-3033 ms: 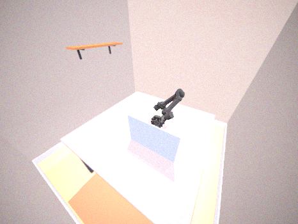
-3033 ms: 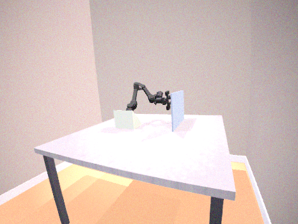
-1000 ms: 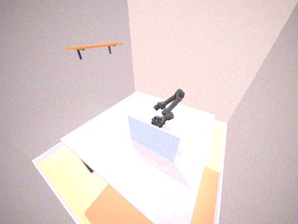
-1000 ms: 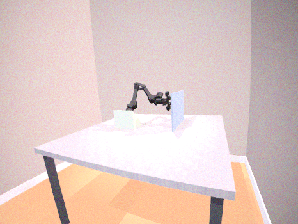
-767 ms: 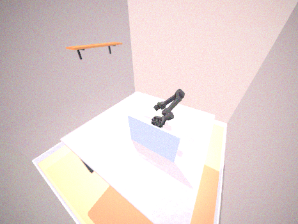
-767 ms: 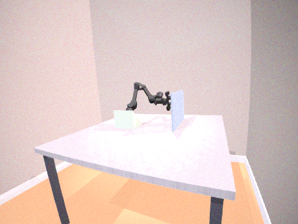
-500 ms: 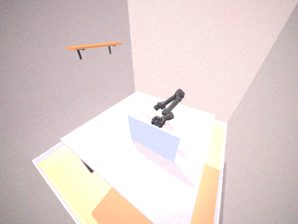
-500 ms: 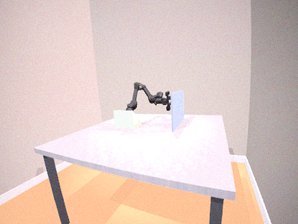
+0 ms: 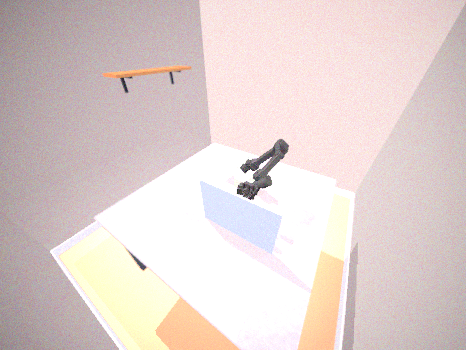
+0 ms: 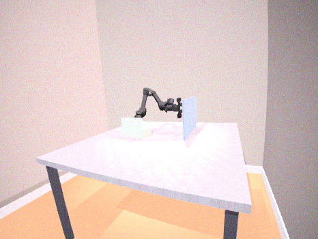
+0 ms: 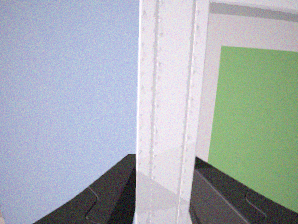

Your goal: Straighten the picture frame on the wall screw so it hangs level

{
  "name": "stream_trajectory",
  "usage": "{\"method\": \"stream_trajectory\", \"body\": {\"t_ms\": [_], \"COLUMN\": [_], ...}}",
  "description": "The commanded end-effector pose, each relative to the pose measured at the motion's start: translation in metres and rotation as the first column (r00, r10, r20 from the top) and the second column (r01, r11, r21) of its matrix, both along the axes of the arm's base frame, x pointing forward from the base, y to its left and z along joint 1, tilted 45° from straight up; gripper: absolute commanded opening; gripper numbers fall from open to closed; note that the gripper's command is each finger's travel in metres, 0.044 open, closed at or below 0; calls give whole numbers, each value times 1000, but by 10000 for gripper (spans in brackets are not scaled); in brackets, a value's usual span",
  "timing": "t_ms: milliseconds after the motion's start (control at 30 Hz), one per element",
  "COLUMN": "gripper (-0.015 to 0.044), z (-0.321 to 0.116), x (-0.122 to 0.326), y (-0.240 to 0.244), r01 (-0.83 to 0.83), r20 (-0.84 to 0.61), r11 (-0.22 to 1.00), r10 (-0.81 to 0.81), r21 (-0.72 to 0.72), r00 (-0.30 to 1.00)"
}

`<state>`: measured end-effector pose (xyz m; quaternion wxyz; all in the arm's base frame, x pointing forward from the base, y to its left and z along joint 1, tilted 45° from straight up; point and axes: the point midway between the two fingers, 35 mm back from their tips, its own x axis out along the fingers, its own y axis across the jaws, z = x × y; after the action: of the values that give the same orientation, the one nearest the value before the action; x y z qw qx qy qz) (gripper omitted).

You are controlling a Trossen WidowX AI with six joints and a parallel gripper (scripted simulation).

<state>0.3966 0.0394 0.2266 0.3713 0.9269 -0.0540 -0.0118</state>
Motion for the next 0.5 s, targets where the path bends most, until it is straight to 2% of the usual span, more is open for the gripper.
{"method": "stream_trajectory", "body": {"t_ms": [0, 67, 400, 467], "gripper": [0, 0, 260, 260], "z": [0, 0, 0, 0], "x": [0, 0, 0, 0], "y": [0, 1, 0, 0], "r01": [2, 3, 0, 0], "r20": [-1, -3, -2, -2], "r11": [1000, 999, 1000, 1000], "r10": [-2, -3, 0, 0], "r21": [-26, -36, -16, -16], "r00": [1000, 1000, 1000, 1000]}}
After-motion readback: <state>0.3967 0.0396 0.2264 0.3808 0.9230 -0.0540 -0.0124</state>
